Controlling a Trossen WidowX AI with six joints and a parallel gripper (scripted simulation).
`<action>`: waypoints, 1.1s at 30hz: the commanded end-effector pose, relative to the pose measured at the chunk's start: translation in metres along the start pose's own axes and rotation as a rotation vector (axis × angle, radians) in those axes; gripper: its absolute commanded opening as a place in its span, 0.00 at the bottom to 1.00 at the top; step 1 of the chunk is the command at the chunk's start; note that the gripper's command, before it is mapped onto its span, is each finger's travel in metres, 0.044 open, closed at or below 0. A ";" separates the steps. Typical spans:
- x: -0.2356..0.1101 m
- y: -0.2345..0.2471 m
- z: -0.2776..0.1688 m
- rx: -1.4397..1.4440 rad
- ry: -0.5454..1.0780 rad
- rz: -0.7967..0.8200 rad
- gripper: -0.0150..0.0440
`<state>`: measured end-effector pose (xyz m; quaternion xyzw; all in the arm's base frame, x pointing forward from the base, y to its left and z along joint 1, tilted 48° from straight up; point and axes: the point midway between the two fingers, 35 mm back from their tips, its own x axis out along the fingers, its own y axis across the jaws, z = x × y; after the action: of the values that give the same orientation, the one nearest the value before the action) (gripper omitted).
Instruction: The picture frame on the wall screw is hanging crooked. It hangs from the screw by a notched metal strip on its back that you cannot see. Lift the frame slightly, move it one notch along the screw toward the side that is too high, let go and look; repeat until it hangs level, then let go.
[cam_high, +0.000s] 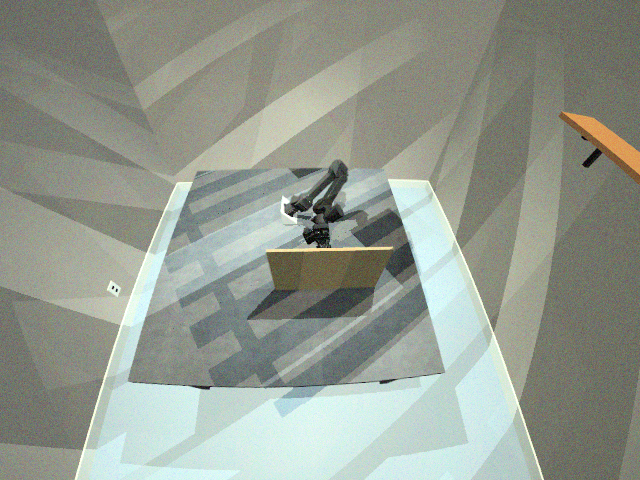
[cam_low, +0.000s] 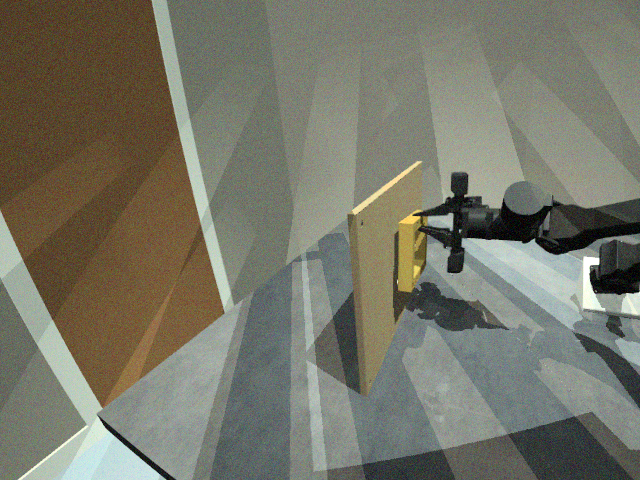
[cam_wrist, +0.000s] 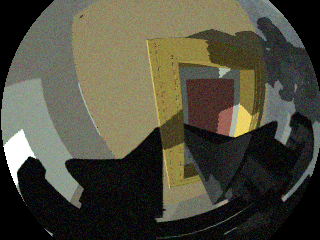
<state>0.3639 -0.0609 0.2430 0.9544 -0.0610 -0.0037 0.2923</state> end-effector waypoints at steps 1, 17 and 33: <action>0.000 0.003 -0.001 -0.006 0.002 0.013 0.25; 0.000 0.003 -0.003 -0.006 0.002 0.013 0.25; 0.000 0.006 -0.008 -0.006 0.002 0.013 0.25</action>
<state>0.3639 -0.0583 0.2470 0.9547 -0.0575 -0.0054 0.2919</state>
